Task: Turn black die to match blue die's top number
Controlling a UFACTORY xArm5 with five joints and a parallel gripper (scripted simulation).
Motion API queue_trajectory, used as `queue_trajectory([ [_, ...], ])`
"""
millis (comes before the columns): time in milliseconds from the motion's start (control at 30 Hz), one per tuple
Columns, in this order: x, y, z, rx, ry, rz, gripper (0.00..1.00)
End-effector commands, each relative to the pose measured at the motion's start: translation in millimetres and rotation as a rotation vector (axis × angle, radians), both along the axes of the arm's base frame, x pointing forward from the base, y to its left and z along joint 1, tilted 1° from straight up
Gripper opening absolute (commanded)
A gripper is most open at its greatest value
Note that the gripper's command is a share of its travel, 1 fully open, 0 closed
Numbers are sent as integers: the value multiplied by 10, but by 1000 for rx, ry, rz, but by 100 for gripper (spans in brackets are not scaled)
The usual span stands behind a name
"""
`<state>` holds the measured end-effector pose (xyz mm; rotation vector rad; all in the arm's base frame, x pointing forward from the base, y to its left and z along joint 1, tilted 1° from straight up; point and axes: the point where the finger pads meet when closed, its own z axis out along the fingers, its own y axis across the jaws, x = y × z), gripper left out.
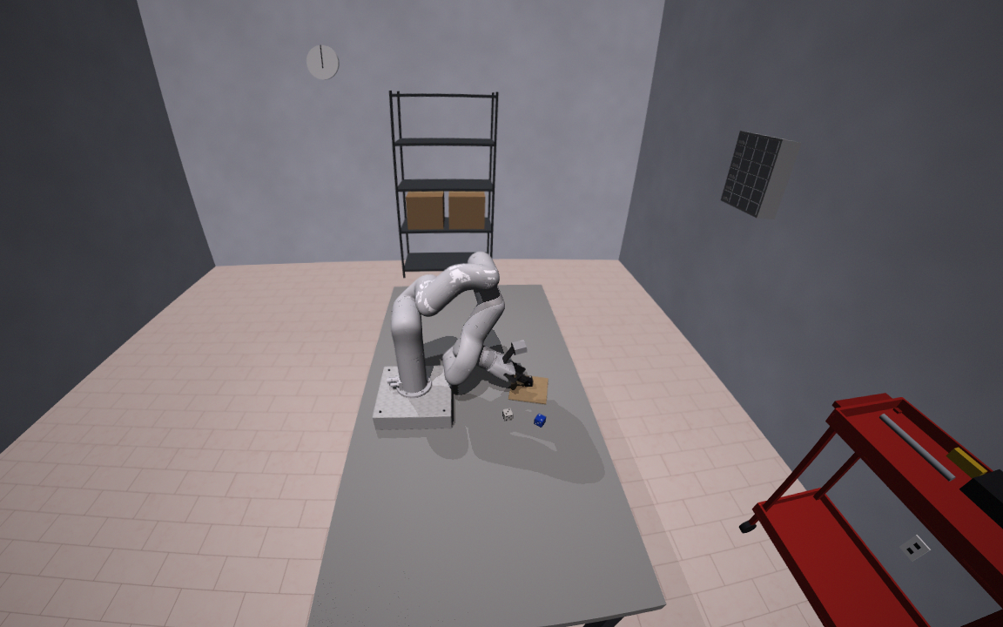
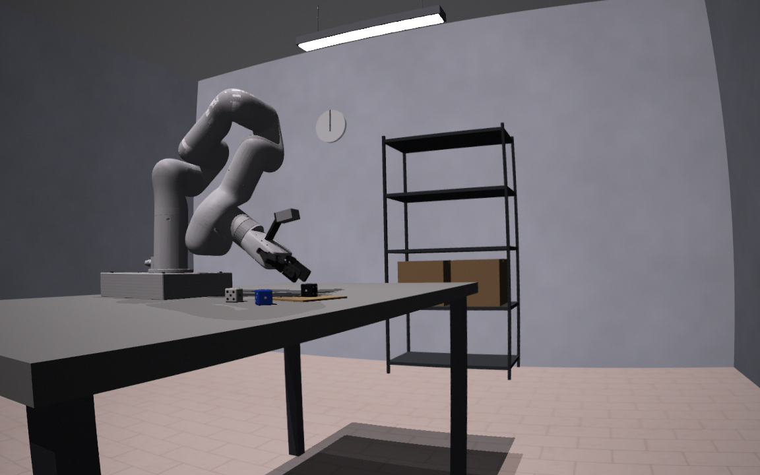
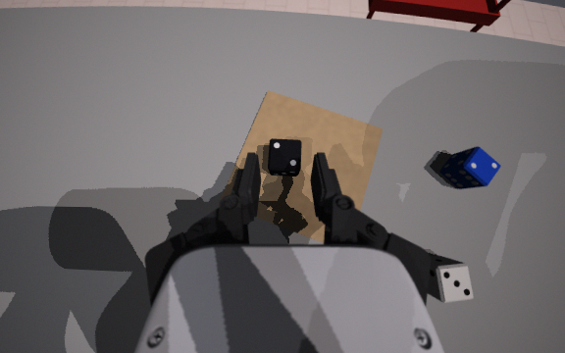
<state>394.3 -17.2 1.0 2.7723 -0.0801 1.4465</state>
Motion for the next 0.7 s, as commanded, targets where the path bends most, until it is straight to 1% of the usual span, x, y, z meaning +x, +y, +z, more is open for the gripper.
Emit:
queue_trajectory([
  [0,-3,0,56,0,-2,0,47],
  [300,-7,-1,428,0,-2,0,47],
  [400,-8,-1,521,0,-2,0,47],
  [500,-9,-1,568,0,-2,0,47],
  [667,-9,-1,576,0,-2,0,47],
])
